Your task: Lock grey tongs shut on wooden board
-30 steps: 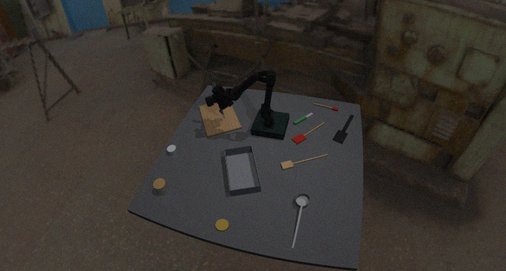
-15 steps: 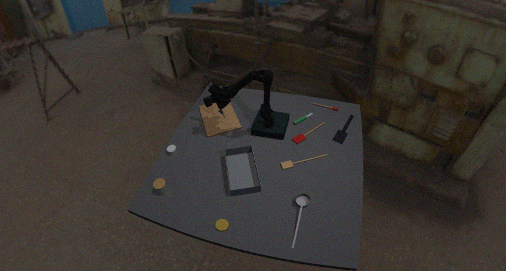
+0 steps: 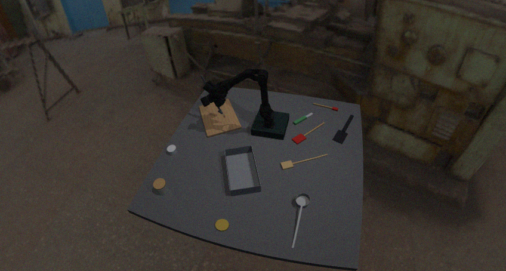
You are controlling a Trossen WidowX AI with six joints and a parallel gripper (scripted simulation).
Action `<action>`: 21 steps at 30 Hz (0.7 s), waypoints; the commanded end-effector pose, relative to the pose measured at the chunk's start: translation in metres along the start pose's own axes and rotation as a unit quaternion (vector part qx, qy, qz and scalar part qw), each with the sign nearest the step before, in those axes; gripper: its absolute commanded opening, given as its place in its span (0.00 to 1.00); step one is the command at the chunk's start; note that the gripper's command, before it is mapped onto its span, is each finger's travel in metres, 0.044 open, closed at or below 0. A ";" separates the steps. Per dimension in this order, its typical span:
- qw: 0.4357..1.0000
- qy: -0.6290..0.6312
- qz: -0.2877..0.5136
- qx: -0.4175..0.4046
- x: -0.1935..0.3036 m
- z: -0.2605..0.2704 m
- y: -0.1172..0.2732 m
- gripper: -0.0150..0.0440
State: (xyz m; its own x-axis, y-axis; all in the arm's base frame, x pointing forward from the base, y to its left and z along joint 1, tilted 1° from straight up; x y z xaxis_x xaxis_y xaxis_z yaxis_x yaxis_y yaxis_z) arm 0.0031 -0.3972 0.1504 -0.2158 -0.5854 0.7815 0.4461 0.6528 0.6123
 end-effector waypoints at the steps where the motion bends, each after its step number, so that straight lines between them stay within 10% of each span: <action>1: 1.000 -0.003 -0.020 0.006 0.005 -0.002 -0.002 0.00; 21: 0.985 0.000 -0.171 0.023 0.008 0.001 -0.016 0.00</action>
State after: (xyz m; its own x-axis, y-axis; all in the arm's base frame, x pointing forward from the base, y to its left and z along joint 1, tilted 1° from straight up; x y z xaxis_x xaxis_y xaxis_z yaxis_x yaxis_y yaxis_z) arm -0.0057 -0.4103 0.1435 -0.3252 -0.7685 0.5511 0.3264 0.4558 0.8281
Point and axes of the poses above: the point midway between the two fingers, 35 mm back from their tips, its own y axis back along the fingers, its own z axis across the jaws, x = y × z, the point moved 1 cm from there along y, back along the fingers, and after that the axes turned 3 degrees about y, right-handed, at the moved point
